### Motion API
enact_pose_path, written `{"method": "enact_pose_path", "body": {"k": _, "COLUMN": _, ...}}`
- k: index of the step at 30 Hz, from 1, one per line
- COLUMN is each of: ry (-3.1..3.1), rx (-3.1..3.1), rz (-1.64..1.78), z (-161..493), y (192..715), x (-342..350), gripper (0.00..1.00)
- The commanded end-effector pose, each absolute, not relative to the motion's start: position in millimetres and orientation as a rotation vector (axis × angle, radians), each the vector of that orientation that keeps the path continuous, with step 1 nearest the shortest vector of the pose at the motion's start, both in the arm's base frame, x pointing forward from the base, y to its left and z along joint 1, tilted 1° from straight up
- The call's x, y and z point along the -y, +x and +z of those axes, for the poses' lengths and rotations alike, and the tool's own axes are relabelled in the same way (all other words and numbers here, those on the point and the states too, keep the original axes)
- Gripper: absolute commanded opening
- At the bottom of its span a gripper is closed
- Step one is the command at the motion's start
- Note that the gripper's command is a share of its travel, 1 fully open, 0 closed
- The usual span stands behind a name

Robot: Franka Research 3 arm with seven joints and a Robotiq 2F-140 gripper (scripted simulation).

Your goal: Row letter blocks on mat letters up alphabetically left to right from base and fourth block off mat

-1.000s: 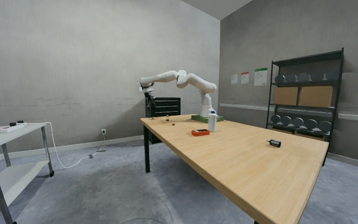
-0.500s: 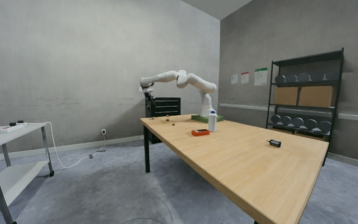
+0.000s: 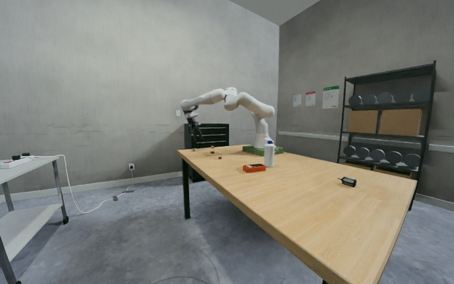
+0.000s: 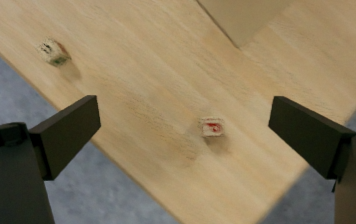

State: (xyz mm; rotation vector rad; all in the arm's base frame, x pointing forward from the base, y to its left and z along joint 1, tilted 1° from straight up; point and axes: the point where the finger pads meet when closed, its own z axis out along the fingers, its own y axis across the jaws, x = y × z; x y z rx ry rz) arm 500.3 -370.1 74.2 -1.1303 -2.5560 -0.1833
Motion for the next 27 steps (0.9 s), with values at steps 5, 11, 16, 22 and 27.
{"method": "enact_pose_path", "body": {"k": 5, "ry": -1.07, "rx": 2.61, "rz": -0.174, "z": 77.5, "y": 383.9, "x": 418.0, "gripper": 1.0}}
{"method": "enact_pose_path", "body": {"k": 11, "ry": -1.138, "rx": 2.486, "rz": -0.267, "z": 47.6, "y": 342.1, "x": 408.1, "gripper": 1.0}}
{"method": "enact_pose_path", "body": {"k": 16, "ry": -1.11, "rx": 2.505, "rz": -0.259, "z": 48.5, "y": 342.6, "x": 406.6, "gripper": 1.0}}
{"method": "enact_pose_path", "body": {"k": 22, "ry": -1.067, "rx": 2.611, "rz": -0.182, "z": 76.0, "y": 352.1, "x": 420.4, "gripper": 1.0}}
{"method": "enact_pose_path", "body": {"k": 27, "ry": -1.063, "rx": 2.612, "rz": -0.191, "z": 74.5, "y": 328.5, "x": 420.2, "gripper": 1.0}}
